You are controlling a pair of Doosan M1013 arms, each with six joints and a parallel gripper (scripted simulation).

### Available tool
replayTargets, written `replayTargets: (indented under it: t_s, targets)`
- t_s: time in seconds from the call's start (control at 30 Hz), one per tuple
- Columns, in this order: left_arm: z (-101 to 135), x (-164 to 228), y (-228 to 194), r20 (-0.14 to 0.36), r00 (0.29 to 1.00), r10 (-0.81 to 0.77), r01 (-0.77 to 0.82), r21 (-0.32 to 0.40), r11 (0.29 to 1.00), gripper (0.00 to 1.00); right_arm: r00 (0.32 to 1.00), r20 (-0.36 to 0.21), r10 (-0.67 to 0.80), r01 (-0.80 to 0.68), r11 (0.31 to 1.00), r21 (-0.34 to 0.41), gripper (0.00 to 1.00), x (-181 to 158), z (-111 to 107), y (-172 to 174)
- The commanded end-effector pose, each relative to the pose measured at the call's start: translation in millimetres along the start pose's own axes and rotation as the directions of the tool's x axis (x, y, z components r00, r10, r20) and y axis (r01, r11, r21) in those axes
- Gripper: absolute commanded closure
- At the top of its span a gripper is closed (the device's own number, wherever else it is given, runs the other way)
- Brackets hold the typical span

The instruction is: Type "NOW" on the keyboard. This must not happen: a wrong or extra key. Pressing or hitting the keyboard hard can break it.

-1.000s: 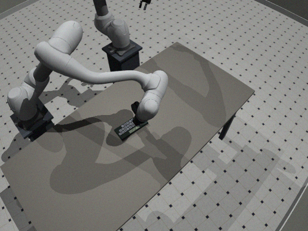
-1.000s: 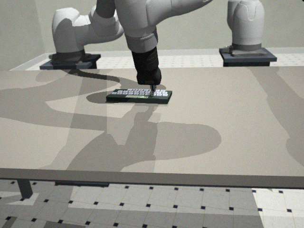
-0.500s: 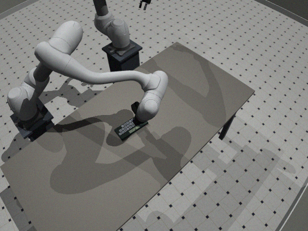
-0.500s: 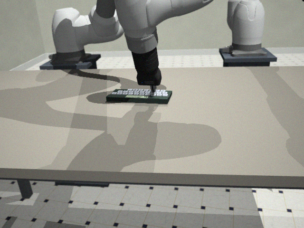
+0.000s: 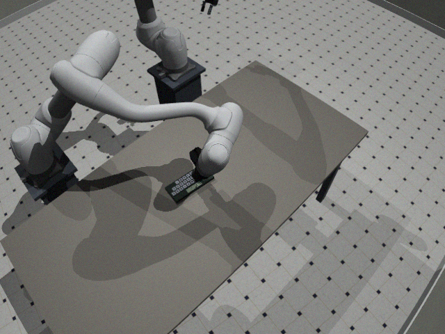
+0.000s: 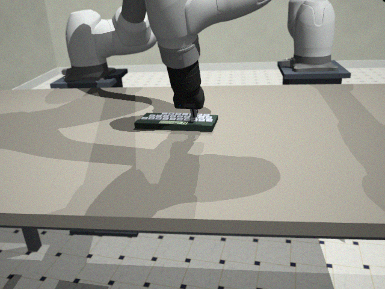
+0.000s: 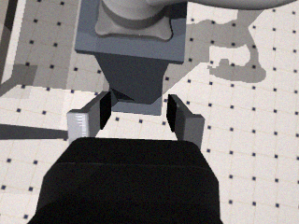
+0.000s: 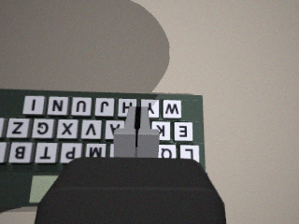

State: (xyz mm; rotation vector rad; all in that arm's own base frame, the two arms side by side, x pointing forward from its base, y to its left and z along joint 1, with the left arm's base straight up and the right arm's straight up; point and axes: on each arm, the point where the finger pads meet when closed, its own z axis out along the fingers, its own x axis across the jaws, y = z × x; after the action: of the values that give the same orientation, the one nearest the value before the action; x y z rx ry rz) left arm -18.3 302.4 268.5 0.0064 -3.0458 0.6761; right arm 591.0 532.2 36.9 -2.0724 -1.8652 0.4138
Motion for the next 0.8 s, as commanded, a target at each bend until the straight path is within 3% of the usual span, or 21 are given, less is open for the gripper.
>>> replayTargets:
  t_s: [0.0,0.77]
  targets:
    - [-0.6,0.1,0.1,0.0,1.0,0.0,0.0,-0.001,1.0,0.0,1.0,-0.002,-0.001,0.001,1.0,-0.001,1.0,0.5,-1.3,-0.3]
    - [-0.6,0.1,0.1,0.0,1.0,0.0,0.0,-0.001,1.0,0.0,1.0,-0.002,-0.001,0.001,1.0,-0.001,1.0,0.5,-8.6,-3.7]
